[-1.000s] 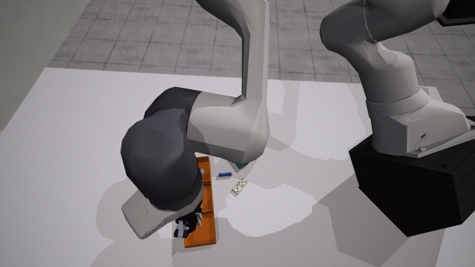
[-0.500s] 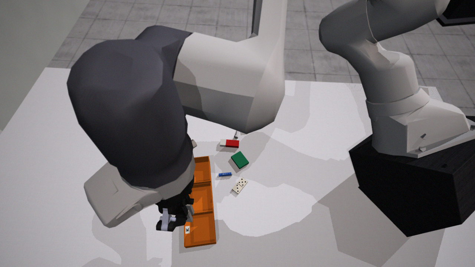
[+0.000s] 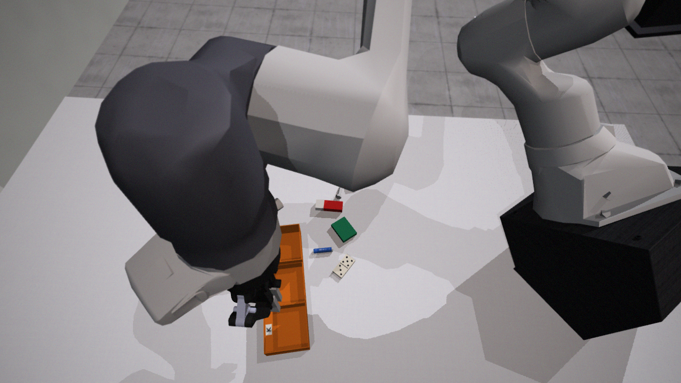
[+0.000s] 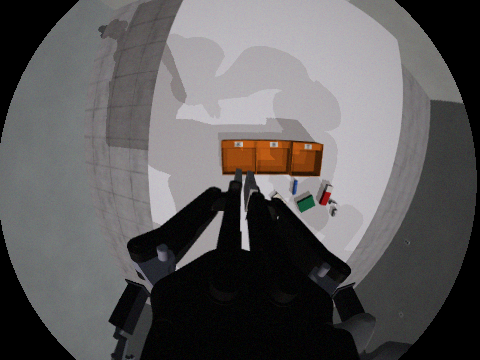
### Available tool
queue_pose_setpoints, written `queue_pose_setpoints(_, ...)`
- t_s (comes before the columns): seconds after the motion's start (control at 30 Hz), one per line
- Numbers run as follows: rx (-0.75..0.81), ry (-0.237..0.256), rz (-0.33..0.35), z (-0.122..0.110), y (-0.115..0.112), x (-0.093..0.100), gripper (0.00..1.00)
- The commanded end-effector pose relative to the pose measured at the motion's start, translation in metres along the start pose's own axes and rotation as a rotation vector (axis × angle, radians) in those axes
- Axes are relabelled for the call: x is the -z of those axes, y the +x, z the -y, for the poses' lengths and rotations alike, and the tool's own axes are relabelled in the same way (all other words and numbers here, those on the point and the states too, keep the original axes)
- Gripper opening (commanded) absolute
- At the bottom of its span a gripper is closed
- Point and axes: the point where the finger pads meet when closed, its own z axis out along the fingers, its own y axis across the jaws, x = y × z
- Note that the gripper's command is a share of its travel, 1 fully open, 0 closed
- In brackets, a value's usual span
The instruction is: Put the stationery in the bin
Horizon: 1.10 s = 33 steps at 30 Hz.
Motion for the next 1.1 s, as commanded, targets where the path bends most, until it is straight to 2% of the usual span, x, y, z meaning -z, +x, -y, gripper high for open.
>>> queue_pose_setpoints(0.0, 0.009, -0.004, 0.004, -0.001, -0.001, -0.001, 0.05)
queue_pose_setpoints(0.1, 0.009, -0.004, 0.004, -0.001, -0.001, -0.001, 0.05)
queue_pose_setpoints(0.13, -0.041, -0.005, 0.004, -0.008, -0.004, -0.005, 0.33)
queue_pose_setpoints(0.23, -0.174, -0.005, 0.004, -0.029, -0.013, -0.015, 0.33)
queue_pose_setpoints(0.5, -0.284, -0.023, 0.028, -0.083, -0.038, -0.044, 0.33)
queue_pose_setpoints(0.57, -0.284, -0.023, 0.028, -0.083, -0.038, -0.044, 0.33)
queue_pose_setpoints(1.07, -0.533, -0.040, 0.064, -0.186, -0.085, -0.097, 0.33)
